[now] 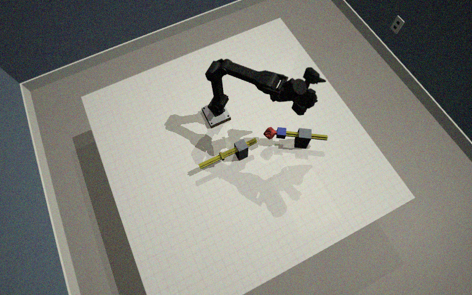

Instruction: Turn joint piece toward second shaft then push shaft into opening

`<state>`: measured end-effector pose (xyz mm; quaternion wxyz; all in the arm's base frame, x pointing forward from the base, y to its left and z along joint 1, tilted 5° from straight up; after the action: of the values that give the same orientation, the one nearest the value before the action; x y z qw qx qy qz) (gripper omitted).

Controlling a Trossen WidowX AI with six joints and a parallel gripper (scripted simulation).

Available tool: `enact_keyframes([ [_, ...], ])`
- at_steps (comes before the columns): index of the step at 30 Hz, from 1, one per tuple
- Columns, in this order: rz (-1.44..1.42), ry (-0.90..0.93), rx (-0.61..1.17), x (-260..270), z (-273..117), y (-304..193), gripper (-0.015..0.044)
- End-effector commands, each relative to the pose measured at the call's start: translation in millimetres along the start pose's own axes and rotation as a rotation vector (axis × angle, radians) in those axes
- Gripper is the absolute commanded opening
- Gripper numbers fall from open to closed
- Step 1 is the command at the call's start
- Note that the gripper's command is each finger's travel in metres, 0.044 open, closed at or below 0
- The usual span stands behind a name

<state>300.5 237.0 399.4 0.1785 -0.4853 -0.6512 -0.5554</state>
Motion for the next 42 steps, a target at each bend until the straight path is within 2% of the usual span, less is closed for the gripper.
enact_keyframes([
  [1,0.005,-0.139,-0.004,-32.9,-12.4,4.7,0.0440],
  [12,0.051,-0.501,0.090,-115.0,-65.3,-4.5,0.0440],
  [24,0.143,-0.789,0.342,-171.1,-142.1,-41.5,0.0440],
  [28,0.176,-0.836,0.433,-178.4,-163.9,-54.7,0.0440],
  [33,0.172,-0.838,0.440,-178.7,-164.8,-55.4,0.0440],
  [42,-0.081,-0.808,0.572,-179.5,-161.3,-56.9,0.0440],
])
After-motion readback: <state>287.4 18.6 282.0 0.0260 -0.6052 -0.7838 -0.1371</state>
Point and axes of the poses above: the point midway between the two fingers, 35 mm back from their tips, its own z axis out along the fingers, its own x axis across the jaws, y = z × x, the point moved 4 cm from there along -z, back along the fingers, and after that the axes turned 9 degrees about -z, right-handed, at the moved point
